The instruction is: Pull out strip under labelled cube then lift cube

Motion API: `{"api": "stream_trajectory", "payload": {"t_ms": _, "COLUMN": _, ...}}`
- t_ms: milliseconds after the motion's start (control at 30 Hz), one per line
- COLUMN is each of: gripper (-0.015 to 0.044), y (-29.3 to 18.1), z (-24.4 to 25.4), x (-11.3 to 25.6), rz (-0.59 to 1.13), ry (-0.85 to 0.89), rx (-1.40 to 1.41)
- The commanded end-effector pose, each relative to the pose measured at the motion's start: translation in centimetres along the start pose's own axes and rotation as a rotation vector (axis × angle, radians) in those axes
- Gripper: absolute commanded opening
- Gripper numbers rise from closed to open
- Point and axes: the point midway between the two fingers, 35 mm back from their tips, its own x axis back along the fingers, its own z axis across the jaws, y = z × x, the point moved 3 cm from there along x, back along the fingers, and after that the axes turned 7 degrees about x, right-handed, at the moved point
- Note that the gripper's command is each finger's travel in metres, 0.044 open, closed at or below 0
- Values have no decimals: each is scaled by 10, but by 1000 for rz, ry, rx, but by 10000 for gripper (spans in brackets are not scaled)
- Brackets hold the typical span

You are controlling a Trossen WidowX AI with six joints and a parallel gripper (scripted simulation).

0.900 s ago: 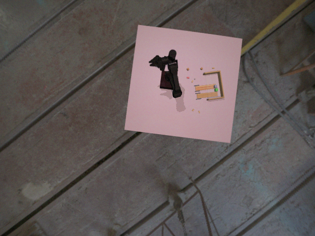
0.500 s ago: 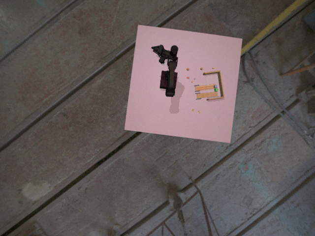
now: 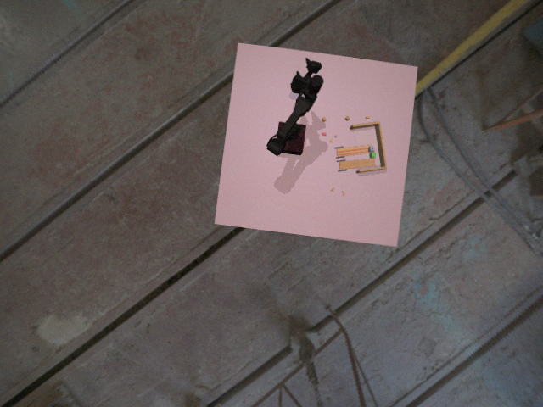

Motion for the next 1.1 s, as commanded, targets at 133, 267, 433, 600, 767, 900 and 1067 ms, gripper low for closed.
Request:
{"api": "stream_trajectory", "payload": {"t_ms": 133, "gripper": 400, "y": -103, "z": 4, "x": 34, "rz": 485, "ry": -160, "rx": -447}}
{"api": "stream_trajectory", "payload": {"t_ms": 267, "gripper": 400, "y": -147, "z": 11, "x": 67, "rz": 708, "ry": -300, "rx": -656}}
{"api": "stream_trajectory", "payload": {"t_ms": 433, "gripper": 400, "y": -190, "z": 28, "x": 122, "rz": 972, "ry": -527, "rx": -906}}
{"api": "stream_trajectory", "payload": {"t_ms": 600, "gripper": 400, "y": -216, "z": 54, "x": 187, "rz": 1228, "ry": -827, "rx": -1147}}
{"api": "stream_trajectory", "payload": {"t_ms": 767, "gripper": 400, "y": -225, "z": 86, "x": 252, "rz": 1432, "ry": -1194, "rx": -1337}}
{"api": "stream_trajectory", "payload": {"t_ms": 900, "gripper": 400, "y": -223, "z": 104, "x": 284, "rz": 1516, "ry": -1398, "rx": -1406}}
{"api": "stream_trajectory", "payload": {"t_ms": 1067, "gripper": 400, "y": -223, "z": 104, "x": 284, "rz": 1516, "ry": -1398, "rx": -1406}}
